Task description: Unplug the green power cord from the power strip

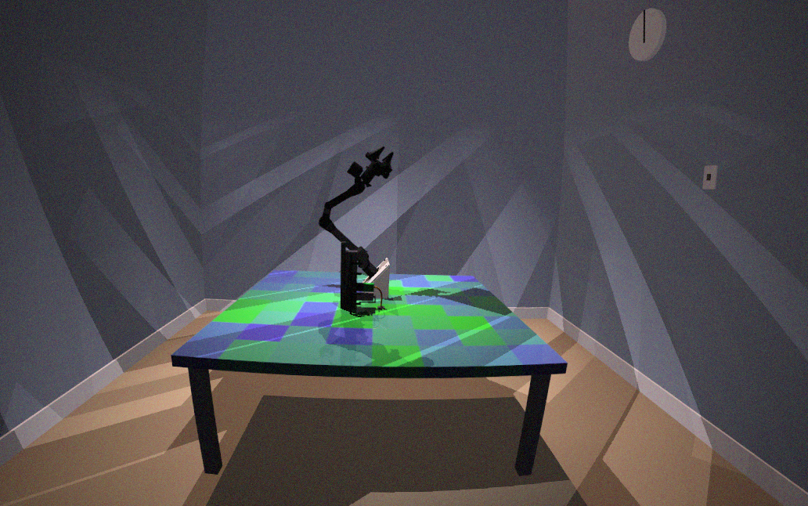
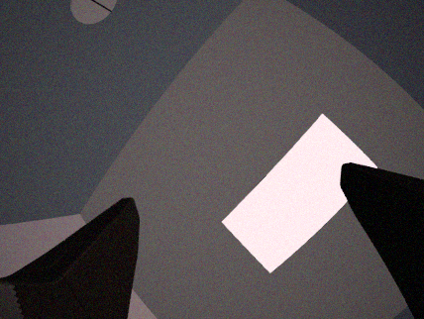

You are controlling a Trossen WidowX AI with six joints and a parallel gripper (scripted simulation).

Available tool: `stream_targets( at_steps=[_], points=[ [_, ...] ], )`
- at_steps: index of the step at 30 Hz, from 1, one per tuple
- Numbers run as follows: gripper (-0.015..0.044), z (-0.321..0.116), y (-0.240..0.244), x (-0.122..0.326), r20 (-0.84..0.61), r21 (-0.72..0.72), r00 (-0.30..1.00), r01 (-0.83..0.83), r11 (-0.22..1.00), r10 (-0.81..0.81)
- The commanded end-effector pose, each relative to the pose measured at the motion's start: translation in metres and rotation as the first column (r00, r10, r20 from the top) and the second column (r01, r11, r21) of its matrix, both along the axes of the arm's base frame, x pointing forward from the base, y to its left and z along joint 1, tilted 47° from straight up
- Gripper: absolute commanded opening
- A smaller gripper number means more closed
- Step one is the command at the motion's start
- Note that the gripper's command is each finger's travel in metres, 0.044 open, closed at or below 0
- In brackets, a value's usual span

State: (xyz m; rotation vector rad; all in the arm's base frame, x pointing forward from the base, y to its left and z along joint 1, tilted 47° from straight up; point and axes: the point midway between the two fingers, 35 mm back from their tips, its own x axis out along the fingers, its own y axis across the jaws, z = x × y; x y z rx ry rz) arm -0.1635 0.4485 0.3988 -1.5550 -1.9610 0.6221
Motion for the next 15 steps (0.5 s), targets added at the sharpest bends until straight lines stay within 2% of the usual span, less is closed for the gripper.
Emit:
stream_targets(
  at_steps=[1,9,15],
  points=[
    [0.0374,-0.002,0.001,0.002,-0.002,-0.007,1.0,0.005,1.0,-0.005],
    [0.0164,-0.087,0.039,0.092,-0.089,-0.307,0.961,0.222,0.925,-0.26],
    [0.016,-0.156,0.04,0.171,-0.115,-0.525,0.856,0.377,0.762,-0.503]
  ],
)
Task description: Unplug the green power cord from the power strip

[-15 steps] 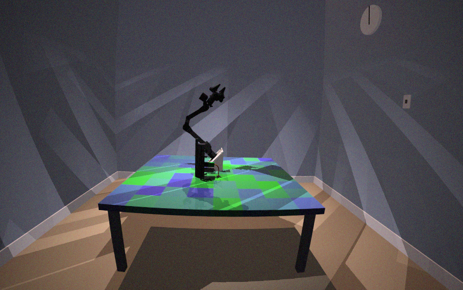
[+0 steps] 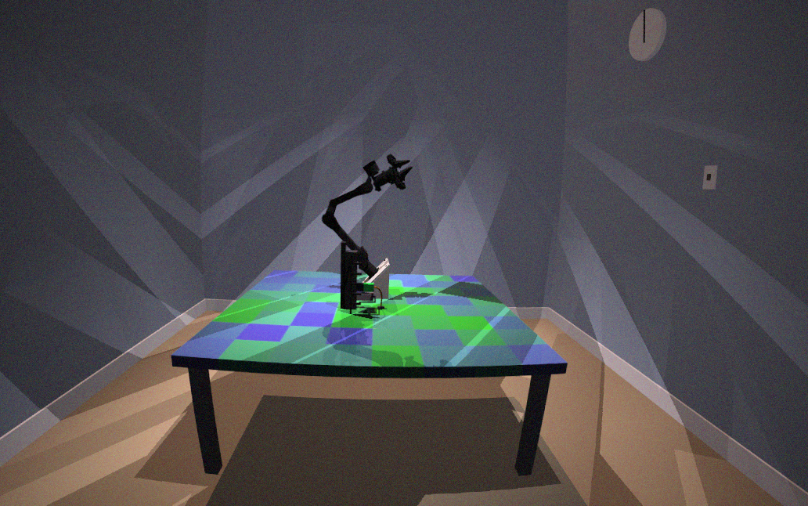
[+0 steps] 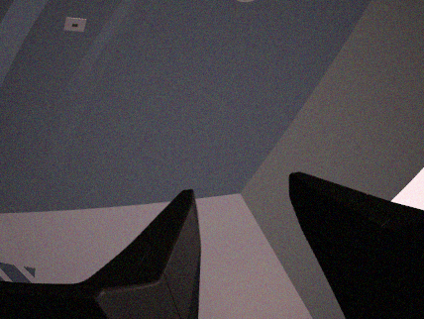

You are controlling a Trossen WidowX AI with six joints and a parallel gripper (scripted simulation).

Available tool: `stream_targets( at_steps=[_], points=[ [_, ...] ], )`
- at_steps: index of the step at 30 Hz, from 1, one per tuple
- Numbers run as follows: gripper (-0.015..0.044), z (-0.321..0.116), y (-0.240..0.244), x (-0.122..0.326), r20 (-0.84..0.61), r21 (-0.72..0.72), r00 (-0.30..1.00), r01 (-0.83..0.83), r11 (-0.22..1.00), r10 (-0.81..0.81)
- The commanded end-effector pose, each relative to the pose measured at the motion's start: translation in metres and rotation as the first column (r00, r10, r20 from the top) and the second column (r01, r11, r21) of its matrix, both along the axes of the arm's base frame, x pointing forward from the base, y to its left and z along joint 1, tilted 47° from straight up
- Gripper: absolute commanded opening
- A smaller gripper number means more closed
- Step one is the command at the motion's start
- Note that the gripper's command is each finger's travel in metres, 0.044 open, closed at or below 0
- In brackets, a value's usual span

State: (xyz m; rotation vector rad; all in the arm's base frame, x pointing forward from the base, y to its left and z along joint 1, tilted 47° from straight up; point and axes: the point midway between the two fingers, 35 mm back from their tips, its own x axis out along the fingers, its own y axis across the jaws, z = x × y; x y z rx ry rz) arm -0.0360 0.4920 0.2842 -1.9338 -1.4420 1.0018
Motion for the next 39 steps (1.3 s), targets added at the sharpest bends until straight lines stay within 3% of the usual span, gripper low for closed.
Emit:
stream_targets(
  at_steps=[1,10,21,27,33,35,39],
  points=[
    [0.016,-0.053,-0.006,0.057,-0.069,-0.162,0.98,0.175,0.971,-0.188],
    [0.016,-0.146,-0.058,0.166,-0.119,-0.458,0.788,0.497,0.737,-0.604],
    [0.016,-0.231,-0.189,0.264,0.045,-0.701,0.273,0.694,0.164,-0.961],
    [0.016,-0.256,-0.278,0.288,0.221,-0.732,-0.062,0.649,-0.207,-0.973],
    [0.016,-0.265,-0.37,0.29,0.426,-0.671,-0.363,0.488,-0.558,-0.829],
    [0.016,-0.264,-0.387,0.288,0.466,-0.648,-0.412,0.444,-0.619,-0.783],
    [0.016,-0.264,-0.39,0.288,0.471,-0.644,-0.418,0.438,-0.627,-0.777]
  ],
)
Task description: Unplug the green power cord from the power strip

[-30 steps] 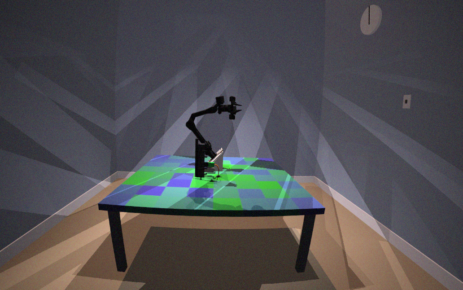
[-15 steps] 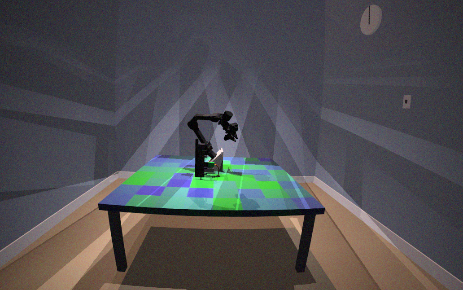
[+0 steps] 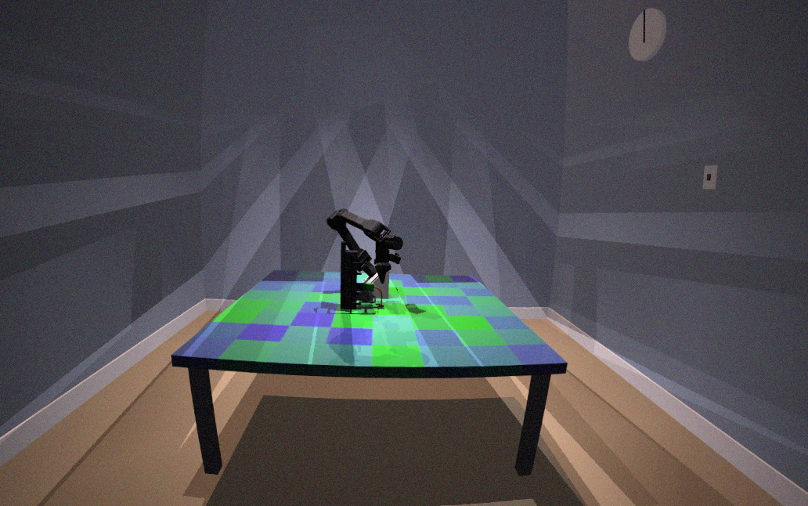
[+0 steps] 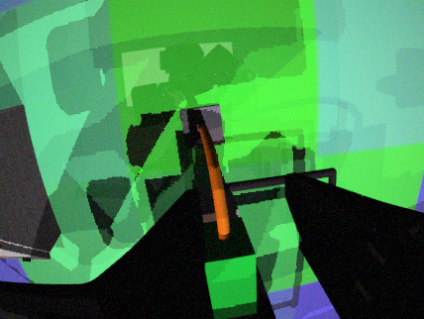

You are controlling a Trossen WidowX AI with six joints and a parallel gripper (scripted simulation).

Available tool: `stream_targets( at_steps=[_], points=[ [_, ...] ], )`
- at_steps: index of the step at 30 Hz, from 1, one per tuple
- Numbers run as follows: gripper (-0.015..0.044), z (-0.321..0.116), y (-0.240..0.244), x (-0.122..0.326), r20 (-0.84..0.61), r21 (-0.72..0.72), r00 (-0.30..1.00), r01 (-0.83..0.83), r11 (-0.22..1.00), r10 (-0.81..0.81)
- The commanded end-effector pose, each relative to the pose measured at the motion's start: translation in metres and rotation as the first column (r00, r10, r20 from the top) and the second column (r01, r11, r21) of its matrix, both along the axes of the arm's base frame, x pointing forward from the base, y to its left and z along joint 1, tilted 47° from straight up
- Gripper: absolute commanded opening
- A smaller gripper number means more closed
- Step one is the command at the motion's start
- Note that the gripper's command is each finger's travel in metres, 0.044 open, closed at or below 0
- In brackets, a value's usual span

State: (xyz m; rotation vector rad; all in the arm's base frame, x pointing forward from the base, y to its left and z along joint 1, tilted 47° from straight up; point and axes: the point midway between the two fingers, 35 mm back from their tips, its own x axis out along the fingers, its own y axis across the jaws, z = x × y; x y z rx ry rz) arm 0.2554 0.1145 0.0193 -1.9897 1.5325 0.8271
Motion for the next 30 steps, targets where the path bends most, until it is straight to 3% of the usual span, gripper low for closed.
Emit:
stream_targets(
  at_steps=[1,30],
  points=[
    [0.016,0.001,-0.012,-0.003,-0.004,-0.04,0.999,0.041,0.998,-0.042],
    [0.016,0.027,-0.036,0.002,-0.004,-0.042,0.999,0.041,0.998,-0.042]
  ],
)
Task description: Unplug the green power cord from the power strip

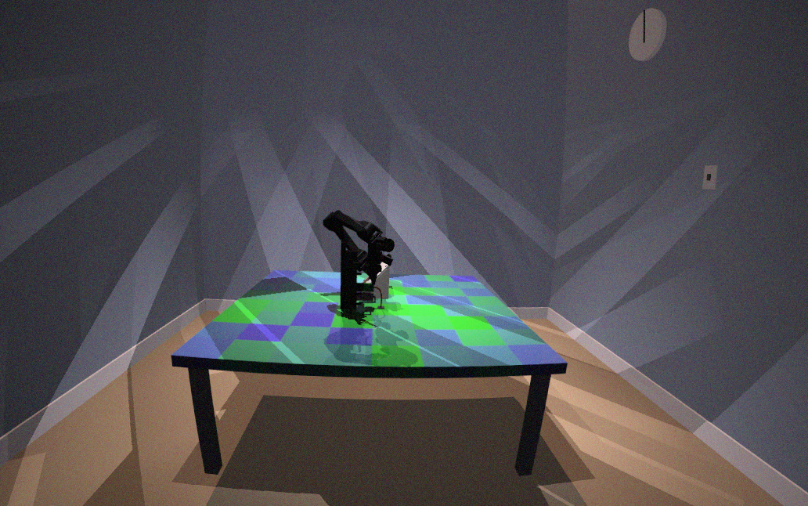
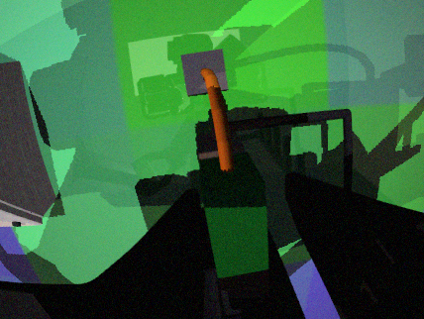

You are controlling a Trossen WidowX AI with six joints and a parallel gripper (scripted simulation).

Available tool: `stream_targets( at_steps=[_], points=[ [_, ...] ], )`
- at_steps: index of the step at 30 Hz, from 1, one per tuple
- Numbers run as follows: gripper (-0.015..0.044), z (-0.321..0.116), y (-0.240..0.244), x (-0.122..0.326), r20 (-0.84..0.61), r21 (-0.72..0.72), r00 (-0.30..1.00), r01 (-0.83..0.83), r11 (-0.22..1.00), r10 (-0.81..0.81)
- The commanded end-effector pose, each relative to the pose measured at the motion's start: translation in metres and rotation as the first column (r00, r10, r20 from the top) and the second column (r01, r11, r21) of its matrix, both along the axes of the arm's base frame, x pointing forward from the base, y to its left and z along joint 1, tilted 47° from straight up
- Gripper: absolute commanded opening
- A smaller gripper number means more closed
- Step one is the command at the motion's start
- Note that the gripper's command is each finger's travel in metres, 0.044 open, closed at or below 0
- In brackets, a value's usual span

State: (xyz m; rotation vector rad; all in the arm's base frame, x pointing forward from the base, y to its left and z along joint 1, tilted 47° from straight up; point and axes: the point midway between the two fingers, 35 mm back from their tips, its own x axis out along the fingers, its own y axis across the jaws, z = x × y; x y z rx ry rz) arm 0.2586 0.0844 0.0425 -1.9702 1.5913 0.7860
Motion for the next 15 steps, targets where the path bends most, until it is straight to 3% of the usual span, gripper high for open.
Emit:
stream_targets(
  at_steps=[1,15],
  points=[
    [0.016,0.0048,-0.0076,-0.0011,-0.008,-0.011,1.0,-0.003,1.0,0.003],
    [0.016,0.0011,-0.0149,0.0004,-0.008,-0.012,1.0,-0.003,1.0,0.003]
  ],
)
